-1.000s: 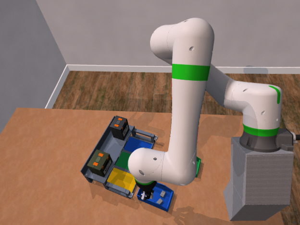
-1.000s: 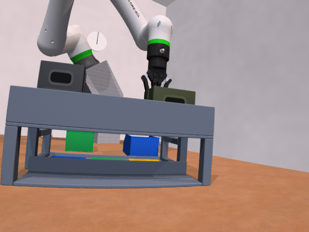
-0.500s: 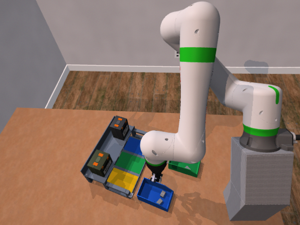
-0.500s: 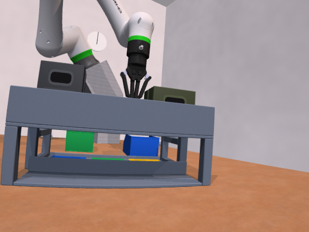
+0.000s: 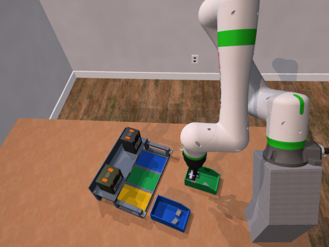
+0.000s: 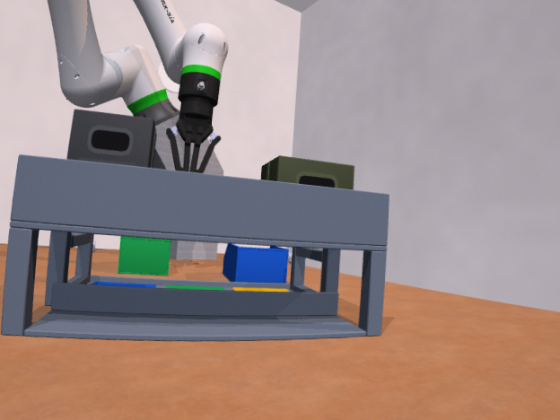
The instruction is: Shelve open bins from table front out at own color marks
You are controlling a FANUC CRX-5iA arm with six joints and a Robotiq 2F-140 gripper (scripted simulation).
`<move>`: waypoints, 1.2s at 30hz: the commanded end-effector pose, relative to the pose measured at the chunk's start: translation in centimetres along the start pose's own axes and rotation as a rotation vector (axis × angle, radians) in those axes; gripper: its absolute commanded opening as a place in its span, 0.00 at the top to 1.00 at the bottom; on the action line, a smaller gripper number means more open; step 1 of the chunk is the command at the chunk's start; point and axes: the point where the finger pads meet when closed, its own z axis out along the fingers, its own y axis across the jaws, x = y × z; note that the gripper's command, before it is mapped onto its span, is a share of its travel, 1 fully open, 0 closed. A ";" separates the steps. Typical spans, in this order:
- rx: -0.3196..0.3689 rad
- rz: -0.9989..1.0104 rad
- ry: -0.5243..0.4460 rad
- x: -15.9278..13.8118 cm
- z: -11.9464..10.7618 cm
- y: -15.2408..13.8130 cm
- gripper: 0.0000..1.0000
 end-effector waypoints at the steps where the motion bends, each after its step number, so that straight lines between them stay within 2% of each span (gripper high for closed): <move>1: -0.013 -0.005 -0.009 2.5 -0.4 -2.9 1.00; 10: -0.013 -0.006 -0.009 2.6 -0.4 -2.9 1.00; 11: -0.013 -0.006 -0.009 2.6 -0.4 -2.9 0.85; 36: -0.013 -0.006 -0.009 2.6 -0.4 -2.9 0.85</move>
